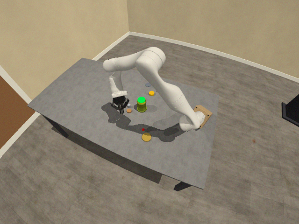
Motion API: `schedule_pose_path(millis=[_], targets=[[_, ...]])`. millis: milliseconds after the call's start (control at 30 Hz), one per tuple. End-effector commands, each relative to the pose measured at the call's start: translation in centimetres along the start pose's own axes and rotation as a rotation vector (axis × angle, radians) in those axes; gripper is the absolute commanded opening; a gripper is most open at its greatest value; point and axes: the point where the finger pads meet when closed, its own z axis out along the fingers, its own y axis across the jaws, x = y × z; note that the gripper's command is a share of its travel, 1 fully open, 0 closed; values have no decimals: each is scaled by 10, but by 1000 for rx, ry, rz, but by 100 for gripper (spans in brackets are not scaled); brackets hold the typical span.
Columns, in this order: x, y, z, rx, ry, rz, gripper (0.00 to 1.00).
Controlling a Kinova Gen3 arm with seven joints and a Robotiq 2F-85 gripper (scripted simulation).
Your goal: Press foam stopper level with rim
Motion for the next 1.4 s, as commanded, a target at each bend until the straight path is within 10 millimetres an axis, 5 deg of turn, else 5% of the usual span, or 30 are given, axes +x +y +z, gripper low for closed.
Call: schedule_pose_path(millis=[0, 233, 467, 733, 1367], targets=[[-17, -18, 1, -13, -41, 92, 0], [-85, -109, -6, -52, -238, 516, 0], [-112, -173, -15, -81, -356, 766, 0], [-118, -192, -18, -90, -389, 835, 0], [-118, -193, -18, -91, -390, 838, 0]])
